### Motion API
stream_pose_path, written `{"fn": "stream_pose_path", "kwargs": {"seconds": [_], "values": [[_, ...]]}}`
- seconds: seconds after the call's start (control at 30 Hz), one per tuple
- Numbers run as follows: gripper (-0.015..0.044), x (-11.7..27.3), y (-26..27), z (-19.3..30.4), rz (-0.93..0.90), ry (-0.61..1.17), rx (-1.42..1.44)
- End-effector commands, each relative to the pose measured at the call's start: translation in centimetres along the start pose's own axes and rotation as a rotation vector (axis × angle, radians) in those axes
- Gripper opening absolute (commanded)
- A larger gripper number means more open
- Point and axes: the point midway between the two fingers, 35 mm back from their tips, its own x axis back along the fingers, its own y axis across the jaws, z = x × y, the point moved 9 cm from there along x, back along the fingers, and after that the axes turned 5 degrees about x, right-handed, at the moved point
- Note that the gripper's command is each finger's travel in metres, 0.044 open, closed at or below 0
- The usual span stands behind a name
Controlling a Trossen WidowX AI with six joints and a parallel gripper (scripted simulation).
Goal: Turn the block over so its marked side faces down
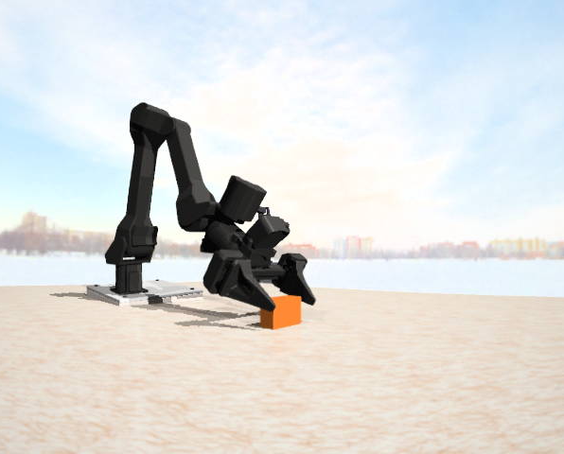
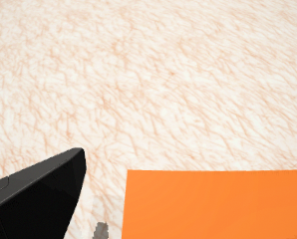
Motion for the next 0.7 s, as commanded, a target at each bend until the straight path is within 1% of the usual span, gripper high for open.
{"fn": "stream_pose_path", "kwargs": {"seconds": [0.0, 0.23, 0.67], "values": [[0.0440, 4.2, -0.9, -6.4, -0.031, 0.203, -0.036], [0.0440, 6.0, -1.2, -6.1, -0.030, 0.346, -0.018], [0.0440, 6.0, -1.2, -6.1, -0.030, 0.349, -0.018]]}}
